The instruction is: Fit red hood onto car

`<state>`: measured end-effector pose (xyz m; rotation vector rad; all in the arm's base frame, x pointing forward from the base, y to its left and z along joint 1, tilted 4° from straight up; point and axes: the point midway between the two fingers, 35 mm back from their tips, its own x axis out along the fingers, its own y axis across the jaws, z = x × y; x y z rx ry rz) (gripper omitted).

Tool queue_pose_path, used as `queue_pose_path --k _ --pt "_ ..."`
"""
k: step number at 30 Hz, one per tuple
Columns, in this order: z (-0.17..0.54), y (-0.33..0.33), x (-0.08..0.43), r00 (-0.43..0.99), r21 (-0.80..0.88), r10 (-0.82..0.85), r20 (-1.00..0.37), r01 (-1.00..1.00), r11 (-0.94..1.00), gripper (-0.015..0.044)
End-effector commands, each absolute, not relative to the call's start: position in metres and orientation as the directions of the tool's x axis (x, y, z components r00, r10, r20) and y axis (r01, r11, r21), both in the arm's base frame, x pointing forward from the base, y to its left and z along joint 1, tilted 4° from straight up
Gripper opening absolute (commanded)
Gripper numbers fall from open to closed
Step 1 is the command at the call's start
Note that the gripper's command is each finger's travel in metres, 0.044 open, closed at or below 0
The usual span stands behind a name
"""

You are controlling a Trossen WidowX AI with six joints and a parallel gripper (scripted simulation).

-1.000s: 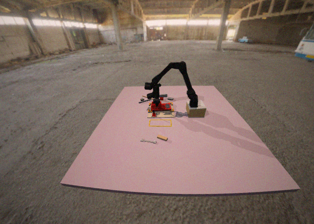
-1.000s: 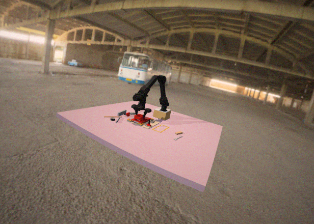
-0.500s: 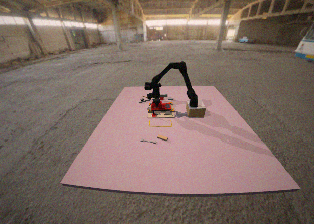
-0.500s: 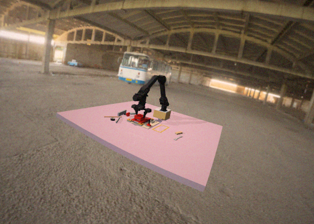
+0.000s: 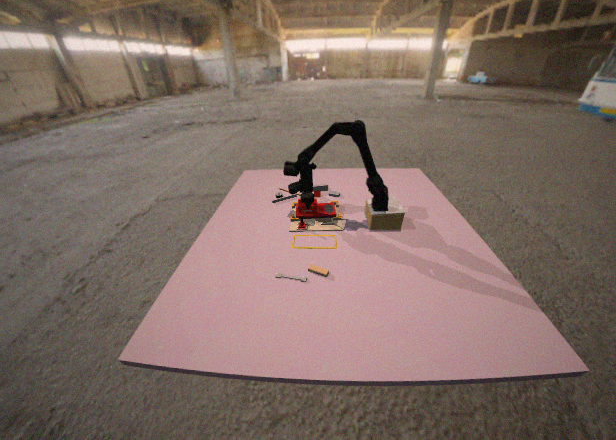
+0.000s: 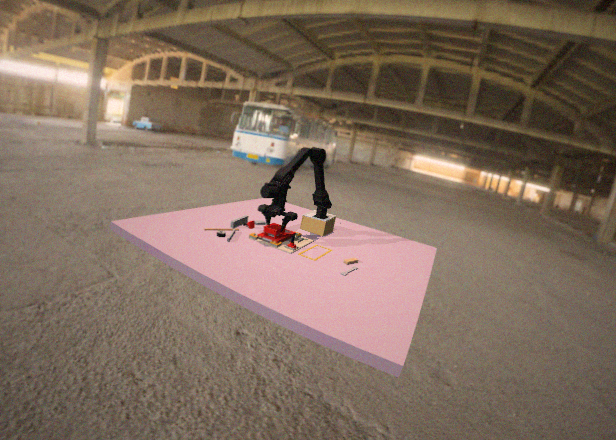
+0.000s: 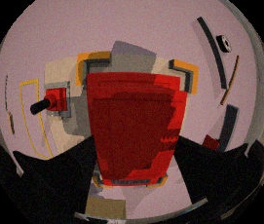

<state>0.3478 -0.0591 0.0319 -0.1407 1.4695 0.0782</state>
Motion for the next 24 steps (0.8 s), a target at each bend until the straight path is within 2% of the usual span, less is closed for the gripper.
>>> queue_pose_path --k 1,24 --pt "0.0309 -0.0591 0.3487 0.103 -0.05 -0.035 -0.994 -0.143 0.988 0.0" --pt "0.0233 -0.0592 0.3495 0.102 -0.05 -0.035 -0.994 -0.144 0.988 0.0"
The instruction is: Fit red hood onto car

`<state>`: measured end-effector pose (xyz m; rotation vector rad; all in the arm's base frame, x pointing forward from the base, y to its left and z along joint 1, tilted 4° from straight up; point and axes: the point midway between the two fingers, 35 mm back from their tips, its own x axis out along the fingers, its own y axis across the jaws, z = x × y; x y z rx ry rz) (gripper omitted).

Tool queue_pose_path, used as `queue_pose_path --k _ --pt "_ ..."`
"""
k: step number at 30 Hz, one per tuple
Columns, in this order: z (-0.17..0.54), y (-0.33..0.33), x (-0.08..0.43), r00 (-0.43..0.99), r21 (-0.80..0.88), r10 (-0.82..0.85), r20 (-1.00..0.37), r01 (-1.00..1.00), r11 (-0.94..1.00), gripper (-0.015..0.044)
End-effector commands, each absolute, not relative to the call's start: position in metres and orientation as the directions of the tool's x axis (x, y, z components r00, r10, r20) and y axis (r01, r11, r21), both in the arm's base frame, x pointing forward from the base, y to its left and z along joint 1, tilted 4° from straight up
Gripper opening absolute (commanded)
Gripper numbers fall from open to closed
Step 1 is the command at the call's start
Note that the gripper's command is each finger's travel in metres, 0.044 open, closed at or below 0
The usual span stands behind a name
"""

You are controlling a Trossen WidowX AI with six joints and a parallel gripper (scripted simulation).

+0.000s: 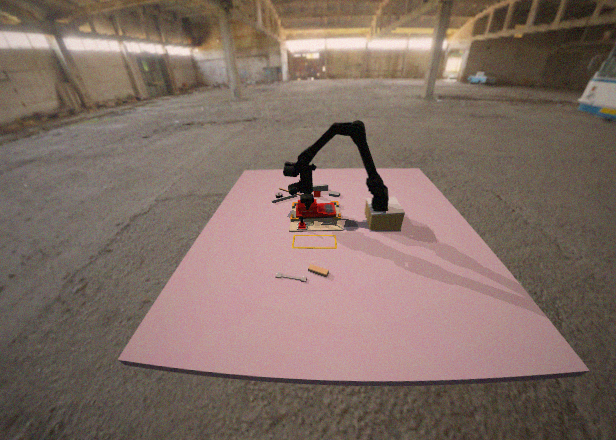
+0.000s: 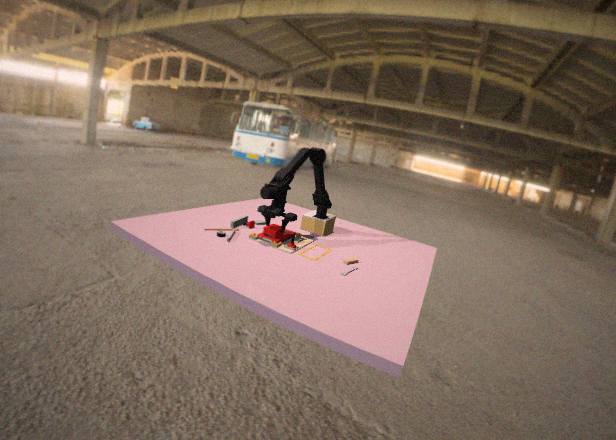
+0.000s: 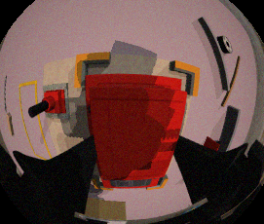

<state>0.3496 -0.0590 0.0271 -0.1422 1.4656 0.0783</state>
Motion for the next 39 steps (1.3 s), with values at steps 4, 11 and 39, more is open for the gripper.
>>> queue_pose_path --k 4,11,39 --pt "0.023 -0.059 0.35 0.103 -0.05 -0.035 -0.994 -0.143 0.988 0.0" --pt "0.026 -0.059 0.349 0.103 -0.05 -0.035 -0.994 -0.143 0.989 0.0" --pt "0.031 -0.059 0.348 0.106 -0.05 -0.036 -0.994 -0.141 0.989 0.0"
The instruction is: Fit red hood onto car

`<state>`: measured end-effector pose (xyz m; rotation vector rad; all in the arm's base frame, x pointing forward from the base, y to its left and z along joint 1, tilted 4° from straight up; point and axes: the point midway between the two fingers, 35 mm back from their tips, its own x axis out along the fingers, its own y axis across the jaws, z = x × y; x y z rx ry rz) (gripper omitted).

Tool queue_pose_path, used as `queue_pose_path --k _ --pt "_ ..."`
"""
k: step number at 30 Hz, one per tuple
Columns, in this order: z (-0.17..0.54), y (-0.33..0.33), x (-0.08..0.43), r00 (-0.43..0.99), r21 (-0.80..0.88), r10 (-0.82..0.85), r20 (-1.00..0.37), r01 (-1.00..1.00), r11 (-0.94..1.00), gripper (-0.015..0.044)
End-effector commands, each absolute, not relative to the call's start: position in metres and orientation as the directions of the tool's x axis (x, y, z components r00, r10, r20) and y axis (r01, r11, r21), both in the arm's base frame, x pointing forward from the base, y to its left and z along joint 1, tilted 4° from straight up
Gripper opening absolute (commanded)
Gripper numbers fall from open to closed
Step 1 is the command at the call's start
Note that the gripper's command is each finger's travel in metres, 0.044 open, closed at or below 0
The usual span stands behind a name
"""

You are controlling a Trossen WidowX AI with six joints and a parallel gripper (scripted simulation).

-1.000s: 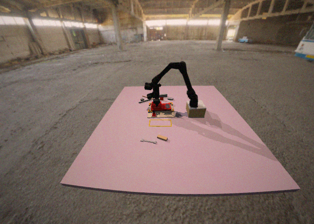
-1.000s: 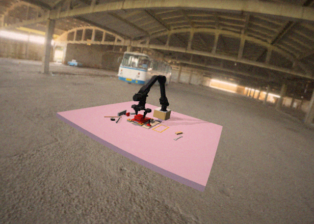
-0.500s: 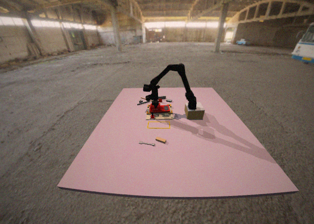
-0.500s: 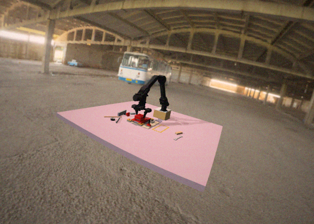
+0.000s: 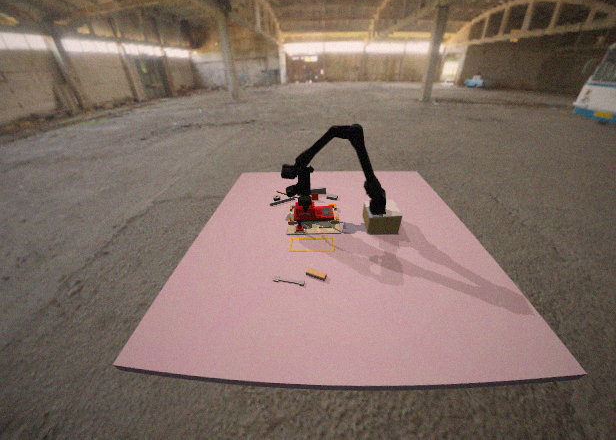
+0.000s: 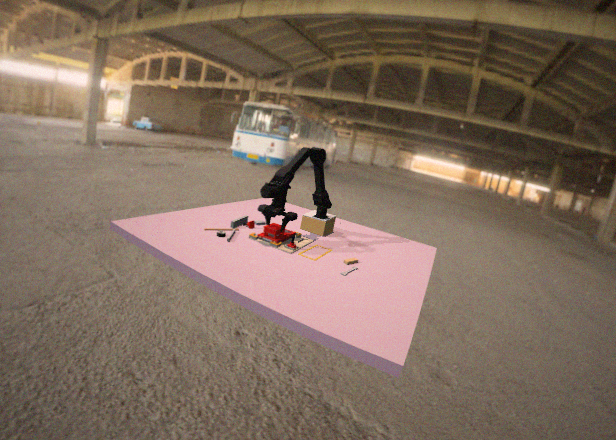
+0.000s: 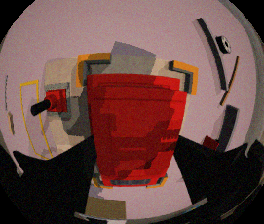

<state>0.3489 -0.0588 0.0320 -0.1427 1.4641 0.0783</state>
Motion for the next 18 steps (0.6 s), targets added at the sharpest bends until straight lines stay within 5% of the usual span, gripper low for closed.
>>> queue_pose_path --k 1,18 --pt "0.031 -0.0588 0.3483 0.106 -0.051 -0.036 -0.994 -0.141 0.989 0.0" --pt "0.029 -0.0589 0.3481 0.107 -0.051 -0.036 -0.994 -0.14 0.989 0.0"
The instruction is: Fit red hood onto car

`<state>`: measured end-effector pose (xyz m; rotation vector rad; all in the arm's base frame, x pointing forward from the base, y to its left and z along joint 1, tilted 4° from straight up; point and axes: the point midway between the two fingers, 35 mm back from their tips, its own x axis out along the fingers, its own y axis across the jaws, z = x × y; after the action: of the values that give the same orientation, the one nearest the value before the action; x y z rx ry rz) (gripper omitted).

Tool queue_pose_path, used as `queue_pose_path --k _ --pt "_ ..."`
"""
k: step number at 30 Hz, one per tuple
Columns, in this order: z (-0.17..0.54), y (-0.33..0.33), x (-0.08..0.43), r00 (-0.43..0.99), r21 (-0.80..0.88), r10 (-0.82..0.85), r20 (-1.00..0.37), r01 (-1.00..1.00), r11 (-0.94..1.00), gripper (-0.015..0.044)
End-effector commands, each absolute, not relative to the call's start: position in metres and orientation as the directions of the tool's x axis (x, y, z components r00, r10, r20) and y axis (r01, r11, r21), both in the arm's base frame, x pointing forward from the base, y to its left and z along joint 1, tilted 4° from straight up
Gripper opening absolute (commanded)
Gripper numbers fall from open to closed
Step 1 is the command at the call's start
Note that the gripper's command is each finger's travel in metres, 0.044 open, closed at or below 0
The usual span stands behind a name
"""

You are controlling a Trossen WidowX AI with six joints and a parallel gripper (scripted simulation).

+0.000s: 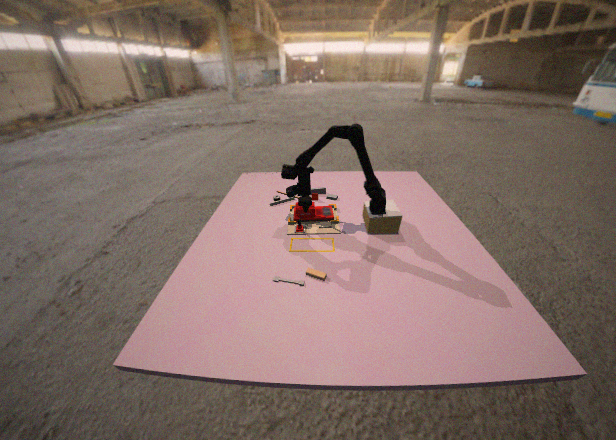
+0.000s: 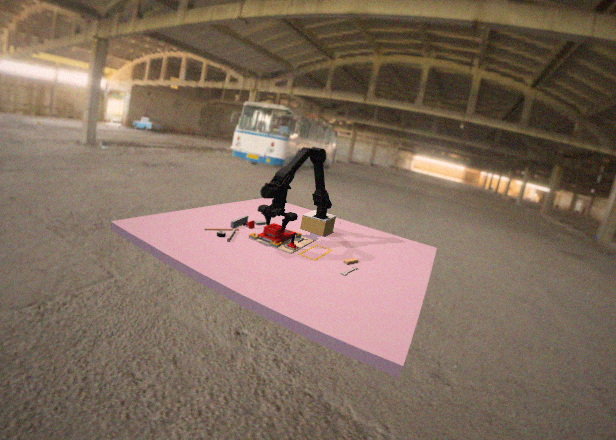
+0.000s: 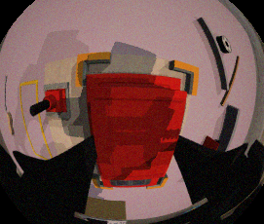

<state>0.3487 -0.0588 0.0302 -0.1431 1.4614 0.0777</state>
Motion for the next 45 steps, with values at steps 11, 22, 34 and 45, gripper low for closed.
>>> queue_pose_path --k 11,22,34,45 --pt "0.024 -0.059 0.349 0.107 -0.051 -0.036 -0.994 -0.14 0.989 0.0" --pt "0.019 -0.059 0.349 0.107 -0.051 -0.036 -0.994 -0.14 0.989 0.0" --pt "0.014 -0.06 0.35 0.108 -0.051 -0.036 -0.994 -0.14 0.989 0.0" --pt "0.015 -0.059 0.351 0.111 -0.051 -0.035 -0.993 -0.139 0.989 0.0053"
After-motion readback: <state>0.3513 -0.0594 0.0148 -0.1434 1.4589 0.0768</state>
